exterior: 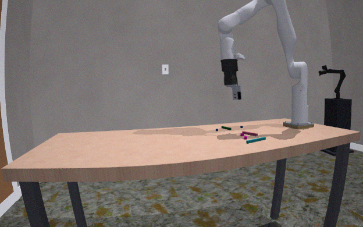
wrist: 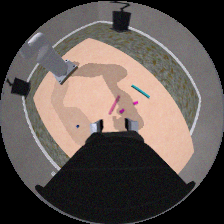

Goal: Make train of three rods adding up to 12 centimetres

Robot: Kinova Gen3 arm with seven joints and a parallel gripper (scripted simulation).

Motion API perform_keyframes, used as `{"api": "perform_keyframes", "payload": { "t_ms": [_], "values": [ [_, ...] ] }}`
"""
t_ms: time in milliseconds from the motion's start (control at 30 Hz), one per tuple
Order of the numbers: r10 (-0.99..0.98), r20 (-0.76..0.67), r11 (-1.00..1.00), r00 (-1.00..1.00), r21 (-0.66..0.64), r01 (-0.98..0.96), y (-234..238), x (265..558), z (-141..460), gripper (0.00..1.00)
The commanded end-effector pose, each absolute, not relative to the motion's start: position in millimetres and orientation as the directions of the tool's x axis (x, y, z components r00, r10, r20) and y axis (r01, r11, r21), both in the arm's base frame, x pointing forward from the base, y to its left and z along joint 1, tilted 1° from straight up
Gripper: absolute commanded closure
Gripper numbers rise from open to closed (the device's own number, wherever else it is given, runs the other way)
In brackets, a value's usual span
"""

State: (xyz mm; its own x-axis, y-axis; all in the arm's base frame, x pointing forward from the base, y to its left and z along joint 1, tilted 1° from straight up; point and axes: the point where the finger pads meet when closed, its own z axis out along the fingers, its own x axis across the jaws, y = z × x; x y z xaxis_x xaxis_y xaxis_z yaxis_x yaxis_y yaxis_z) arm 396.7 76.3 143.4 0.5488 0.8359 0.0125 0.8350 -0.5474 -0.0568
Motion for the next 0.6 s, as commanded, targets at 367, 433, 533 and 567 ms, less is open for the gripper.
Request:
{"api": "perform_keyframes", "payload": {
  "t_ms": [367, 433, 533, 567],
  "values": [
    [0.795, 0.007, -0.605, 0.607, -0.063, 0.794, 87, 392, 139, 0.00],
    [0.795, 0.007, -0.605, 0.607, -0.063, 0.794, 87, 392, 139, 0.00],
    [0.772, 0.005, -0.634, 0.635, -0.066, 0.771, 91, 390, 137, 0.00],
    [0.772, 0.005, -0.634, 0.635, -0.066, 0.771, 91, 390, 137, 0.00]
  ]
}}
